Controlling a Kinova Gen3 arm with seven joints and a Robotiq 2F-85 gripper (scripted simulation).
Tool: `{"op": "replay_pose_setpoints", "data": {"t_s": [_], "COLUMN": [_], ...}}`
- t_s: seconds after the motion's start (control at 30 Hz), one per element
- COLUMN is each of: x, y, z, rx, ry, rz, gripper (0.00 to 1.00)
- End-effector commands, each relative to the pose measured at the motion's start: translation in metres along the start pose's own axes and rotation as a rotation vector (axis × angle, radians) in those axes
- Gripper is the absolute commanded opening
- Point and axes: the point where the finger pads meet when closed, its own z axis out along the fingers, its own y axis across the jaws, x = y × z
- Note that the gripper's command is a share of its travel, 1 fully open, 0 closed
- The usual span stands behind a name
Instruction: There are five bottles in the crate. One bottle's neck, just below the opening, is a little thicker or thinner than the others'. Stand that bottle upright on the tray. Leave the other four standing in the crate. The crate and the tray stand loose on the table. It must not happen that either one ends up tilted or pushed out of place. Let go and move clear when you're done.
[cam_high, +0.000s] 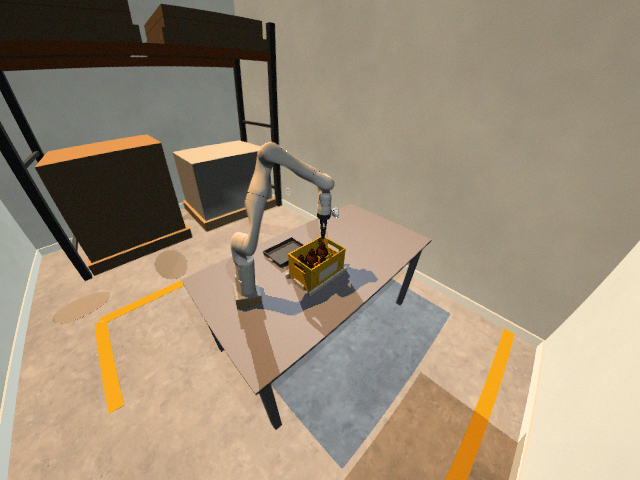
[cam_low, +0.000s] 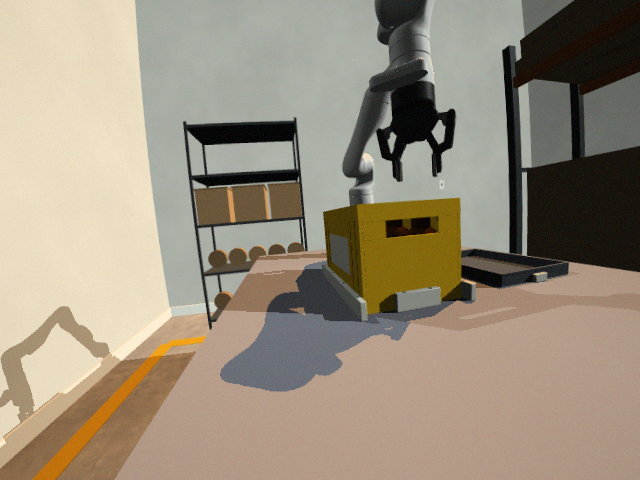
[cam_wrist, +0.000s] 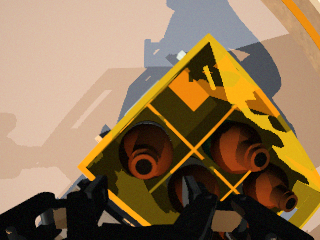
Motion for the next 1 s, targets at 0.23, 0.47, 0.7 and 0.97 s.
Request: {"op": "replay_pose_setpoints", "data": {"t_s": [0.23, 0.47, 0.7, 0.97], "x": [0.0006, 0.0006, 0.0006, 0.0006], "y": [-0.0029, -0.0029, -0.0029, -0.0029], "z": [-0.0125, -0.0126, -0.0126, -0.0126], "rx": [0.009, 0.009, 0.009, 0.009], "ry": [0.005, 0.005, 0.005, 0.005], "rz": [-0.004, -0.004, -0.004, -0.004], "gripper": [0.64, 0.00, 0.00, 0.00]}}
